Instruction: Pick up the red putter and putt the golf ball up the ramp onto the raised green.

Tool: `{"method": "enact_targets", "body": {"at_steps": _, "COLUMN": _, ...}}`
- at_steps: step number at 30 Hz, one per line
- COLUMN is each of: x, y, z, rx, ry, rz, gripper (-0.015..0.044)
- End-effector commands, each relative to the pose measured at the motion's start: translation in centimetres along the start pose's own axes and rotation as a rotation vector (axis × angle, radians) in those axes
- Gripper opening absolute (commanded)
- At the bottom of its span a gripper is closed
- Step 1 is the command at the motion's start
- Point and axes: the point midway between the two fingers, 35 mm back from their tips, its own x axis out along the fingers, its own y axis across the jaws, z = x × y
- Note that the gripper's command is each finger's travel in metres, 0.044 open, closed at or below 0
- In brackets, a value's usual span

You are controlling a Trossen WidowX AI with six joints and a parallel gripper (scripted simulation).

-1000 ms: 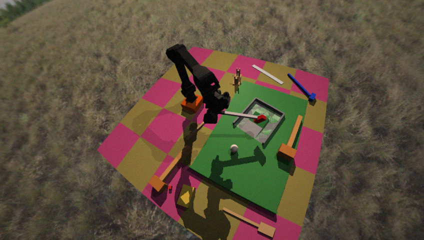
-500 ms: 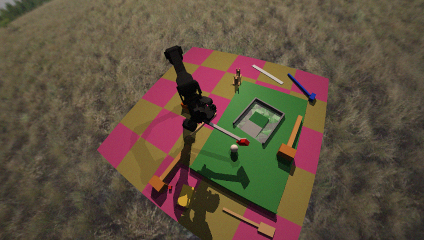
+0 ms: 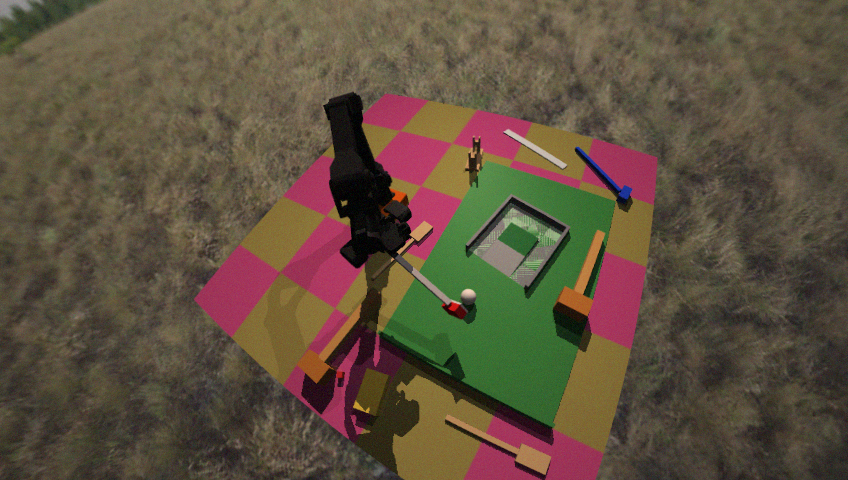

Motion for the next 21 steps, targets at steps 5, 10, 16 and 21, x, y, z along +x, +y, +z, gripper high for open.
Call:
{"method": "enact_targets", "body": {"at_steps": 5, "x": 2.6, "y": -0.2, "z": 0.0, "rx": 0.011, "ry": 0.001, "rz": -0.003, "gripper": 0.0}}
{"method": "enact_targets", "body": {"at_steps": 10, "x": 3.7, "y": -0.2, "z": -0.1, "rx": 0.011, "ry": 0.001, "rz": -0.003, "gripper": 0.0}}
{"method": "enact_targets", "body": {"at_steps": 16, "x": 4.3, "y": -0.2, "z": 0.0, "rx": 0.011, "ry": 0.001, "rz": -0.003, "gripper": 0.0}}
{"method": "enact_targets", "body": {"at_steps": 21, "x": 5.1, "y": -0.2, "z": 0.0, "rx": 0.011, "ry": 0.001, "rz": -0.003, "gripper": 0.0}}
